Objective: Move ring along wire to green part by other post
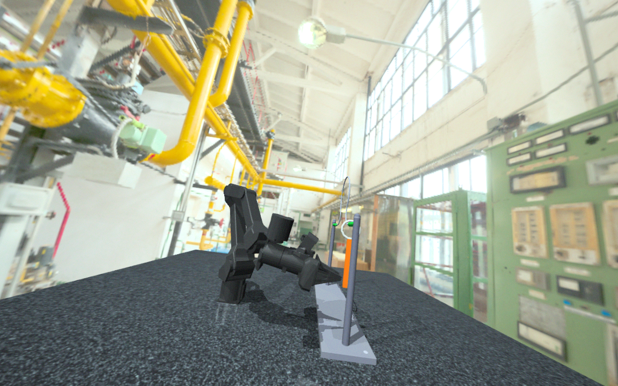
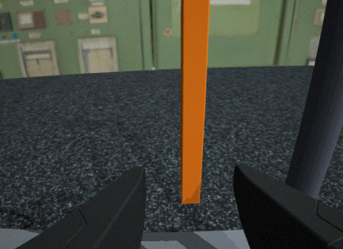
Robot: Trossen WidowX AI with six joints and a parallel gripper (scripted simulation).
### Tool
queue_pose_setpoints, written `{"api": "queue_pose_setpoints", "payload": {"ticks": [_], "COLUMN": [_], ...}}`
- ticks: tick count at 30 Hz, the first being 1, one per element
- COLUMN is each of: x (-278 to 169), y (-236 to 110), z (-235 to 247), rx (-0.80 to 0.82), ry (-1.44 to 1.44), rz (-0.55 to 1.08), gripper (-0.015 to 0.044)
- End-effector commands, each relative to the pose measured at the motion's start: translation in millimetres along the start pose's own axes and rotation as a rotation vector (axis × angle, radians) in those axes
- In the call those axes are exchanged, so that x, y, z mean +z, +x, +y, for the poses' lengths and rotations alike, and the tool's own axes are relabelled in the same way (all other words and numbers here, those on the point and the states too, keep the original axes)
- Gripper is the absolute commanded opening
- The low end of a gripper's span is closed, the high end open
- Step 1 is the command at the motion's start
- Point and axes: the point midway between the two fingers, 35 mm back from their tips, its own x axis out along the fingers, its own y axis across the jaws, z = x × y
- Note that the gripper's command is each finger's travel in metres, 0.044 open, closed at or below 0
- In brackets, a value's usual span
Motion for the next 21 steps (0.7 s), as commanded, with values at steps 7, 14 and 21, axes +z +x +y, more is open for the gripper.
{"api": "queue_pose_setpoints", "payload": {"ticks": [7, 14, 21], "x": [3, 2, 2], "y": [16, 26, 37], "z": [-3, -3, -3], "rx": [-0.005, -0.005, -0.005], "ry": [0.002, 0.002, 0.002], "rz": [-0.002, -0.003, -0.005], "gripper": [0.016, 0.016, 0.016]}}
